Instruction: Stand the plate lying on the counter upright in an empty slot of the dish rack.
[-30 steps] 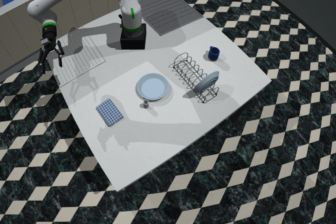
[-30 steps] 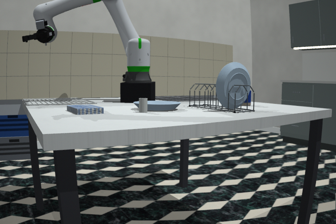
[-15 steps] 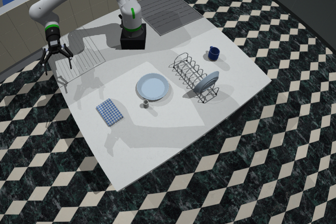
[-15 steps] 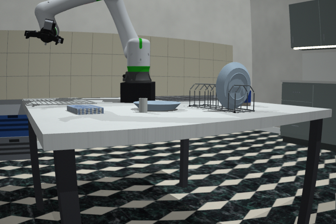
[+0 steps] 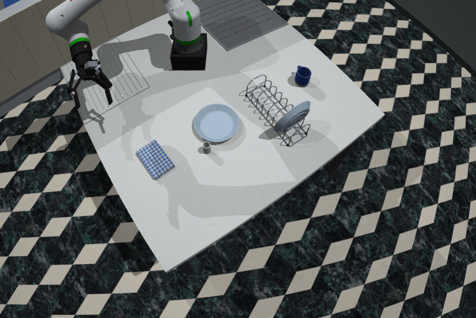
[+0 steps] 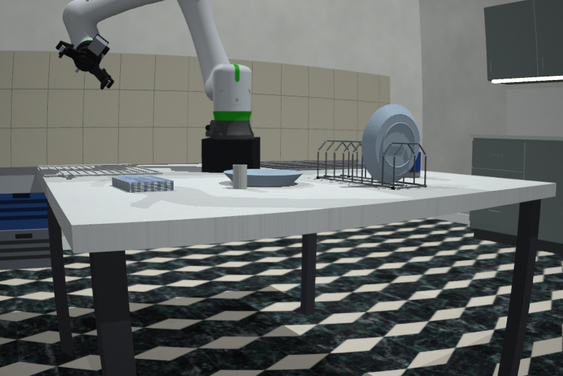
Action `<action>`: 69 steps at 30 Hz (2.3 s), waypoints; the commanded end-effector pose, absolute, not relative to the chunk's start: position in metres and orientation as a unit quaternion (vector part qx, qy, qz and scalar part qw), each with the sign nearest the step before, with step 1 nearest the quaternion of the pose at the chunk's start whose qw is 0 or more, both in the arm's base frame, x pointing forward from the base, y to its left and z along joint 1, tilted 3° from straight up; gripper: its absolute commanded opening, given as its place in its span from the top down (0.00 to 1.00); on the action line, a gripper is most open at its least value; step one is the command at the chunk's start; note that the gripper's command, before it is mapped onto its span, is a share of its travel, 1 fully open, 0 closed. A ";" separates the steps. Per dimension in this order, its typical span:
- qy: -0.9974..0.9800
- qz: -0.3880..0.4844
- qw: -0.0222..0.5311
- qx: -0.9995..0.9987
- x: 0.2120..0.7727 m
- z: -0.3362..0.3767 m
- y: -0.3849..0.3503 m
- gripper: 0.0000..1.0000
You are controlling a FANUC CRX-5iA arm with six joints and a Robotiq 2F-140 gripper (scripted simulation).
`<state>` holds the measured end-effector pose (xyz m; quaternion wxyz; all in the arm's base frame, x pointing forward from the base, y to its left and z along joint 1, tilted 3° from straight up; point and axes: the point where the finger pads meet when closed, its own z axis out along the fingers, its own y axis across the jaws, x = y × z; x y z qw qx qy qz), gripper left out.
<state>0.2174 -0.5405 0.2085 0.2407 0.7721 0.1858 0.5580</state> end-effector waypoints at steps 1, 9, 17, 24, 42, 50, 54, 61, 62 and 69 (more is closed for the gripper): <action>0.248 0.536 0.275 0.759 0.229 0.204 -0.529 0.00; 0.349 0.496 0.319 0.728 0.246 0.195 -0.508 0.00; 0.443 0.455 0.357 0.686 0.260 0.187 -0.487 0.00; 0.513 0.420 0.383 0.643 0.271 0.180 -0.470 0.00; 0.682 0.319 0.439 0.490 0.295 0.161 -0.423 0.00; 0.760 0.257 0.460 0.380 0.305 0.150 -0.396 0.00; 0.787 0.231 0.467 0.330 0.309 0.145 -0.384 0.00; 0.825 0.188 0.474 0.242 0.314 0.137 -0.365 0.00; 0.830 0.182 0.475 0.231 0.315 0.136 -0.363 0.00; 0.857 0.137 0.478 0.133 0.319 0.128 -0.343 0.00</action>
